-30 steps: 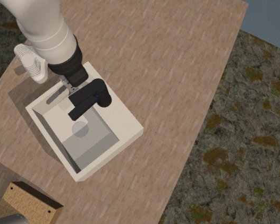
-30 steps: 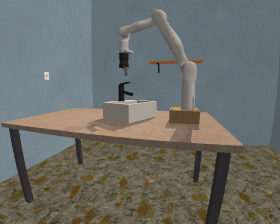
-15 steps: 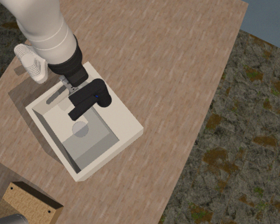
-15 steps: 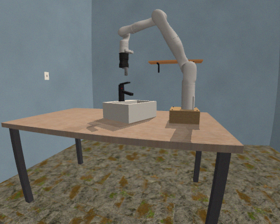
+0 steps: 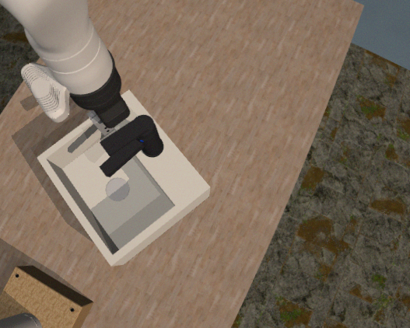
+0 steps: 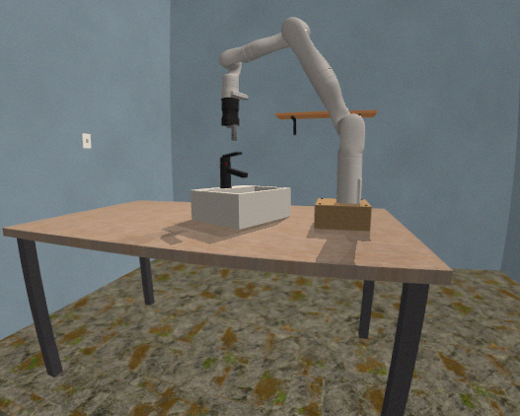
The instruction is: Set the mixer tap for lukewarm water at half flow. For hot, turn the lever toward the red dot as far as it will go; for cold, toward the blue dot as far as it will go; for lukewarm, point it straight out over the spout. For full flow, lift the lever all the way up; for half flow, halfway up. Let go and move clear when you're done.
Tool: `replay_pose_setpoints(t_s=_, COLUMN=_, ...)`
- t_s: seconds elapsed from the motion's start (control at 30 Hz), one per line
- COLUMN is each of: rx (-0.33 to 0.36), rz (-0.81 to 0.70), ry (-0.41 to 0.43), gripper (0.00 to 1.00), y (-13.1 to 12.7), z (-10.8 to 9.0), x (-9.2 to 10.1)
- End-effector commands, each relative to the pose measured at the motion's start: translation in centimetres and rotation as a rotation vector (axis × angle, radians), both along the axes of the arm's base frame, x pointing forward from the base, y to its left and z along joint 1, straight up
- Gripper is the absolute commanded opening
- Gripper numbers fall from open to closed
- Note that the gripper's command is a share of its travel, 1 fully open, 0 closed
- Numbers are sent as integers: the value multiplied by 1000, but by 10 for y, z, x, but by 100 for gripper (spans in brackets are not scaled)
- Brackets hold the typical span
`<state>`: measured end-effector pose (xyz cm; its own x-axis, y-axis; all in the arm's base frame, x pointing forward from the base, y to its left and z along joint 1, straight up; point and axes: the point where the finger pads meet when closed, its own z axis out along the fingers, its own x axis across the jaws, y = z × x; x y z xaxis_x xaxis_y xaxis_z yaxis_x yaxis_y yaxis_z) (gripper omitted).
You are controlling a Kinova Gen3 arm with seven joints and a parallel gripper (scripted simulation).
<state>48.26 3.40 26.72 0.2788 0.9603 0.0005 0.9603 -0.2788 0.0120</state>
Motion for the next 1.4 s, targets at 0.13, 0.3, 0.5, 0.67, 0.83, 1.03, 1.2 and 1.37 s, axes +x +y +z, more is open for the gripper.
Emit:
replay_pose_setpoints(t_s=0.13, rx=-3, rz=-36, ry=4, gripper=0, y=0, z=2, x=-2)
replay_pose_setpoints(t_s=0.3, rx=-4, rz=-88, ry=5, gripper=0, y=2, z=2, x=-3)
replay_pose_setpoints(t_s=0.5, rx=-5, rz=-175, ry=8, gripper=0, y=4, z=1, x=-4)
replay_pose_setpoints(t_s=0.67, rx=-5, rz=-230, ry=7, gripper=0, y=5, z=1, x=-4)
replay_pose_setpoints(t_s=0.83, rx=-7, rz=-337, ry=11, gripper=0, y=8, z=0, x=-5)
replay_pose_setpoints(t_s=1.03, rx=-9, rz=-492, ry=12, gripper=0, y=11, z=-1, x=-5)
replay_pose_setpoints(t_s=1.2, rx=-10, rz=-578, ry=12, gripper=0, y=12, z=-1, x=-5)
replay_pose_setpoints(t_s=1.37, rx=-13, rz=-736, ry=14, gripper=0, y=15, z=-2, x=-5)
